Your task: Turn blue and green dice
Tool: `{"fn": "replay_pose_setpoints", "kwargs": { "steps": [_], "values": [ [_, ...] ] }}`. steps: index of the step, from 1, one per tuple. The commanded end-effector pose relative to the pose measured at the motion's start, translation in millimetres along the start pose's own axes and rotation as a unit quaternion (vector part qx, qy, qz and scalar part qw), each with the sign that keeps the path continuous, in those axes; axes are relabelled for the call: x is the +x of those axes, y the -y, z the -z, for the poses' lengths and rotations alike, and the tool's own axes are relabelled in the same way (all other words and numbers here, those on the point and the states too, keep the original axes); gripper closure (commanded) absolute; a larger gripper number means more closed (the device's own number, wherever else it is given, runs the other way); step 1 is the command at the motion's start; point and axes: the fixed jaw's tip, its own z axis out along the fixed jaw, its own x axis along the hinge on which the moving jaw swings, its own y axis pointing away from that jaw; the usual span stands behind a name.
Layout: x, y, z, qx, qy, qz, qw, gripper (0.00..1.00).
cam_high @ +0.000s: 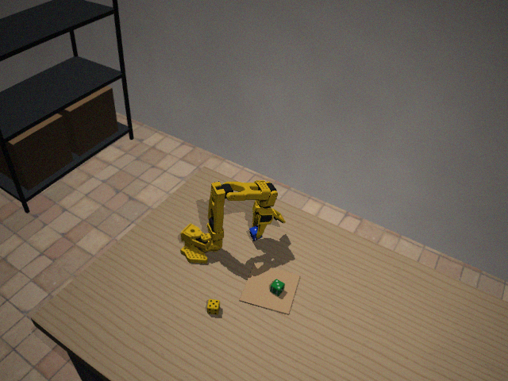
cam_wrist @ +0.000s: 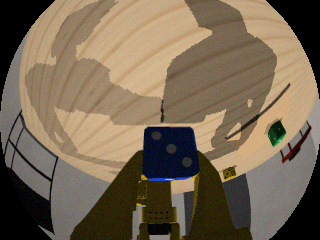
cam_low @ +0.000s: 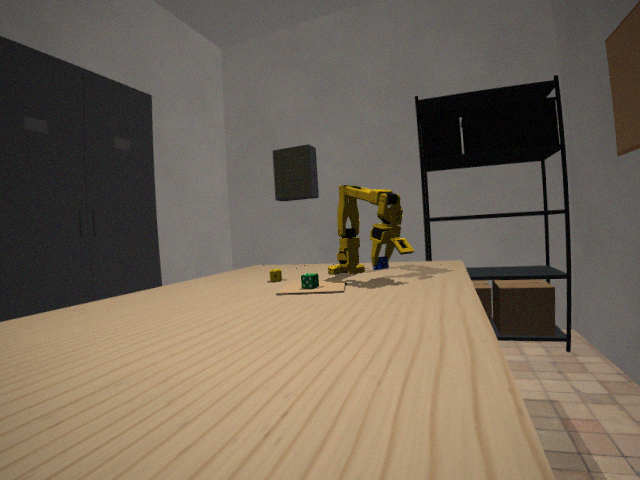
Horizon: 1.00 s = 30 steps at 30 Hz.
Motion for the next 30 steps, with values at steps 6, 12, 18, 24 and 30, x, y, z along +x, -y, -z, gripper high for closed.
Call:
{"fn": "replay_pose_setpoints", "kwargs": {
  "steps": [6,12,18,24,30],
  "values": [
    [2.1,-1.1,28.4,-0.008,0.116,-0.002,0.993,1.00],
    [3.9,-1.2,31.8,-0.009,0.132,-0.003,0.991,1.00],
    [3.9,-1.2,31.8,-0.009,0.132,-0.003,0.991,1.00],
    [3.9,-1.2,31.8,-0.009,0.132,-0.003,0.991,1.00],
    [3.9,-1.2,31.8,-0.009,0.132,-0.003,0.991,1.00]
  ]
}}
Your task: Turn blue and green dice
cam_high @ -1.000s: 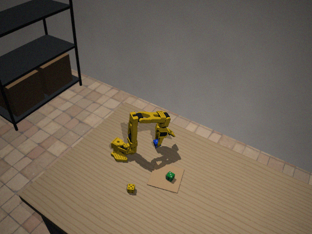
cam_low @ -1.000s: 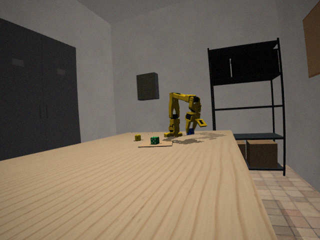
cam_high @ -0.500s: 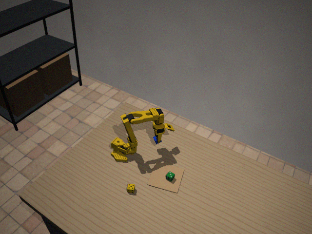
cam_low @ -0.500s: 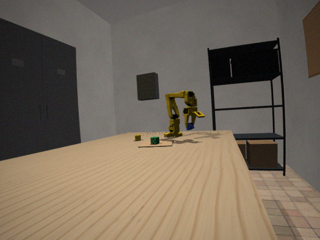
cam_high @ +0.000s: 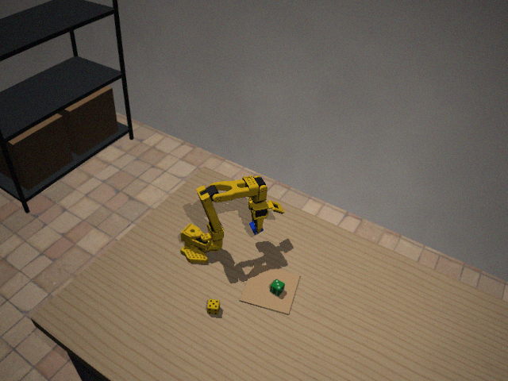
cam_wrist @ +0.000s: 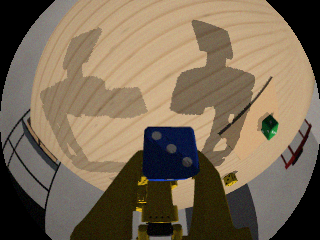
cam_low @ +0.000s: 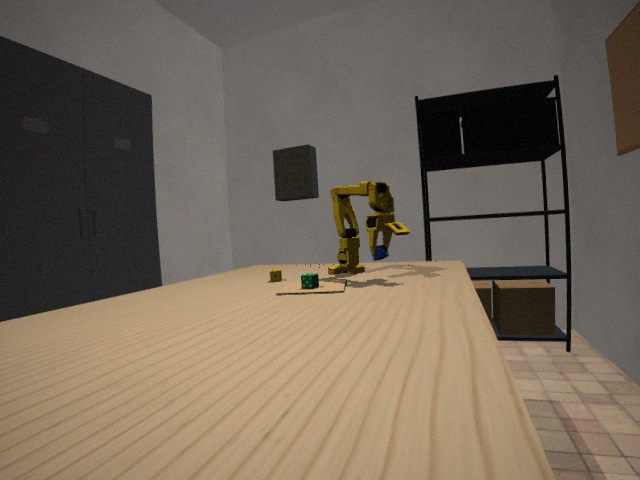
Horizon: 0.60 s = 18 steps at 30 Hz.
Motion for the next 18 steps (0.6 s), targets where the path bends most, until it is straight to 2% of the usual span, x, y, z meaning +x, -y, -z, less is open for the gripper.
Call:
{"fn": "replay_pose_setpoints", "kwargs": {
  "steps": [1,9,17,18],
  "values": [
    [-3.8,-1.6,5.4,-0.002,0.025,0.001,1.000,1.00],
    [-6.1,-1.3,4.7,-0.004,0.042,0.000,0.999,1.00],
    [-16.5,0.3,2.5,-0.008,0.125,-0.002,0.992,1.00],
    [-16.5,0.3,2.5,-0.008,0.125,-0.002,0.992,1.00]
  ]
}}
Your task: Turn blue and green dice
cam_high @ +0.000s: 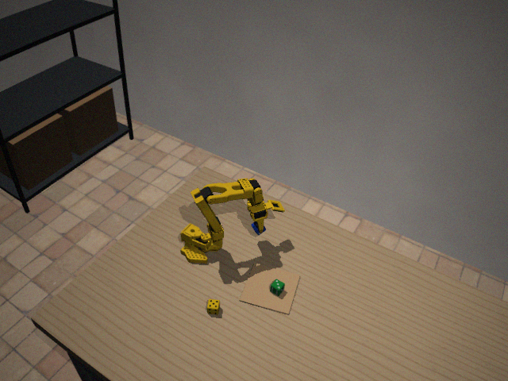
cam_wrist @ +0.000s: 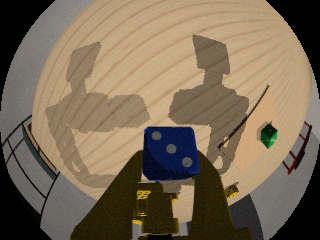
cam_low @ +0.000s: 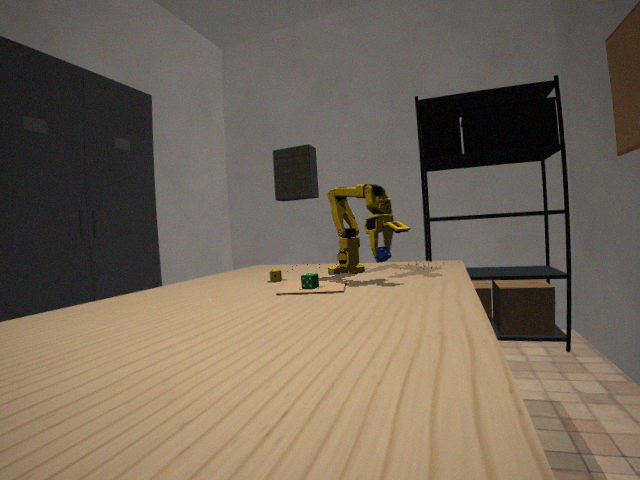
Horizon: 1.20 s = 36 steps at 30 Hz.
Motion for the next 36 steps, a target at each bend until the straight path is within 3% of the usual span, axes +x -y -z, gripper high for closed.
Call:
{"fn": "replay_pose_setpoints", "kwargs": {
  "steps": [1,9,24,33,36],
  "values": [
    [-9.2,0.7,4.8,-0.003,0.052,-0.002,0.999,1.00],
    [-18.9,2.6,3.4,-0.006,0.134,-0.003,0.991,1.00],
    [-22.5,3.3,2.7,-0.006,0.163,-0.004,0.987,1.00],
    [-34.3,5.0,0.3,-0.007,0.248,-0.005,0.969,1.00],
    [-35.7,5.2,0.2,-0.007,0.260,-0.005,0.966,1.00]
  ]
}}
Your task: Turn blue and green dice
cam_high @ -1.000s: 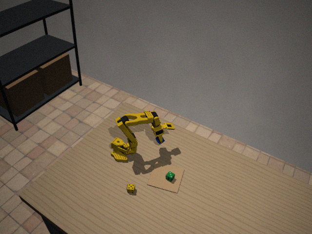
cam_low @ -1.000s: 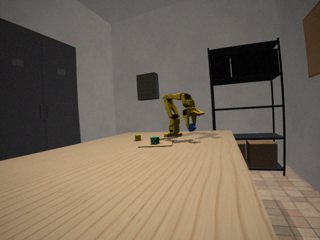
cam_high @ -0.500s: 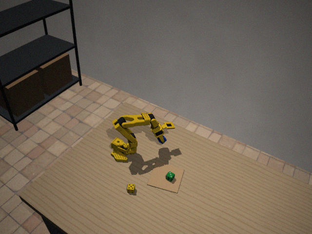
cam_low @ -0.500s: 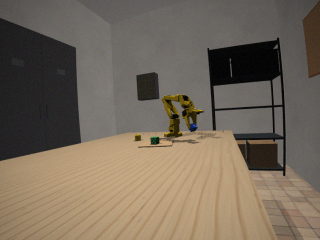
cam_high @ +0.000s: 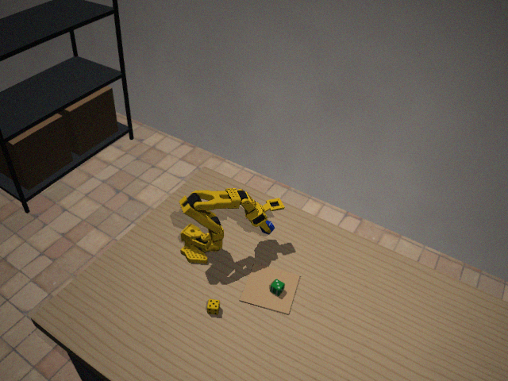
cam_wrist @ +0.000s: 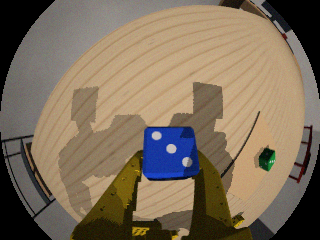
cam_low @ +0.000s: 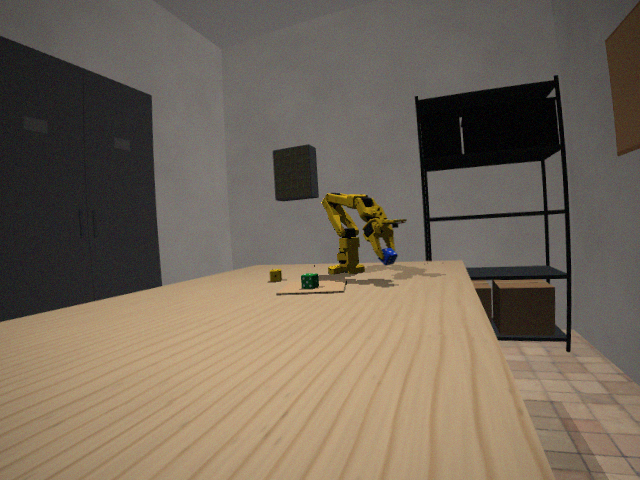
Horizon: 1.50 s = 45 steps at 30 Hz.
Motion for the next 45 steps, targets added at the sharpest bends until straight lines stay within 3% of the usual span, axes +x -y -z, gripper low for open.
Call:
{"fn": "replay_pose_setpoints", "kwargs": {
  "steps": [1,9,23,33,45],
  "values": [
    [-14.0,1.3,1.6,0.000,0.065,-0.001,0.998,1.00],
    [-20.6,2.8,0.0,0.000,0.132,-0.001,0.991,1.00],
    [-22.4,3.1,-1.3,0.000,0.144,-0.001,0.990,1.00],
    [-28.8,3.7,-7.6,0.001,0.179,0.000,0.984,1.00],
    [-39.3,5.7,-15.6,0.002,0.269,0.000,0.963,1.00]
  ]
}}
